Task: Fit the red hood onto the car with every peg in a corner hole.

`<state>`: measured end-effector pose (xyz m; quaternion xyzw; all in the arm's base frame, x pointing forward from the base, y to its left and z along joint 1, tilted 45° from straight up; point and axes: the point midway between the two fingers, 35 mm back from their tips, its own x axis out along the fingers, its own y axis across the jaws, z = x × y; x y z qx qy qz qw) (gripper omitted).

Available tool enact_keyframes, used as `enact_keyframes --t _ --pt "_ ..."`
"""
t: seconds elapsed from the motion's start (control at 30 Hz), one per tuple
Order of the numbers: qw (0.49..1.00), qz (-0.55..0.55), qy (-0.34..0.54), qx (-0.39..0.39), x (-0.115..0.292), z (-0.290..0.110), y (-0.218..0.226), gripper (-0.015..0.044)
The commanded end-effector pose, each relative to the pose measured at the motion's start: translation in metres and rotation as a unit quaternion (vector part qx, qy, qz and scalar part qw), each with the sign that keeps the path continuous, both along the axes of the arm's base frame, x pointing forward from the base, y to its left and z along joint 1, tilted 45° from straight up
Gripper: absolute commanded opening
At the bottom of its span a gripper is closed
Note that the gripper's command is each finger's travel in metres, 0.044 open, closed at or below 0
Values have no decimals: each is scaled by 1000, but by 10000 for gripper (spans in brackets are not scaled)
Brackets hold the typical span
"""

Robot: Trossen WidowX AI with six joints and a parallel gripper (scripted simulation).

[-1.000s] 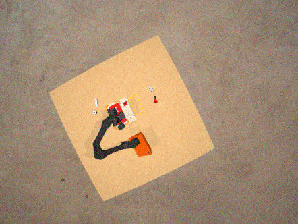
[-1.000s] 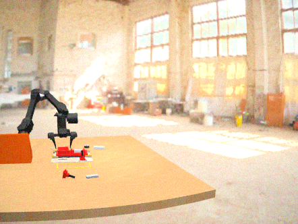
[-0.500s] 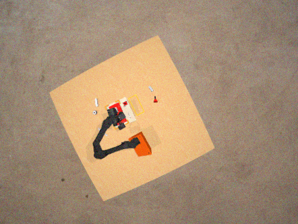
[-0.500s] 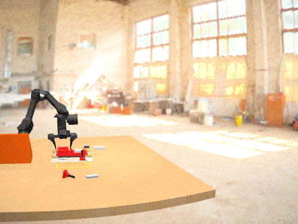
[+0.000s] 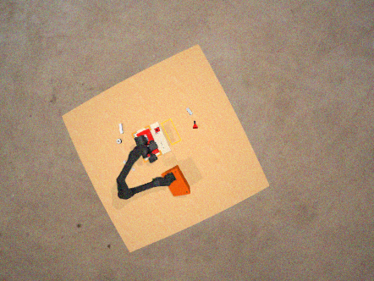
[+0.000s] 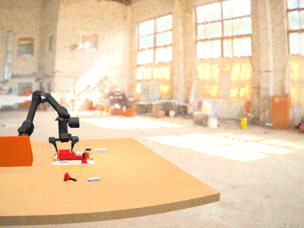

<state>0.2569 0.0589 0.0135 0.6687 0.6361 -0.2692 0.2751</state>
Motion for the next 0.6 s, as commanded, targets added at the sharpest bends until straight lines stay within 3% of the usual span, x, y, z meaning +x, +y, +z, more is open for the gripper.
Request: enact_keyframes --t 0.0,0.3,0.57 --pt "1000 0 0 0 0 0 0 335" --pt "1000 0 0 0 0 0 0 275" --pt "1000 0 0 0 0 7 -7 65"
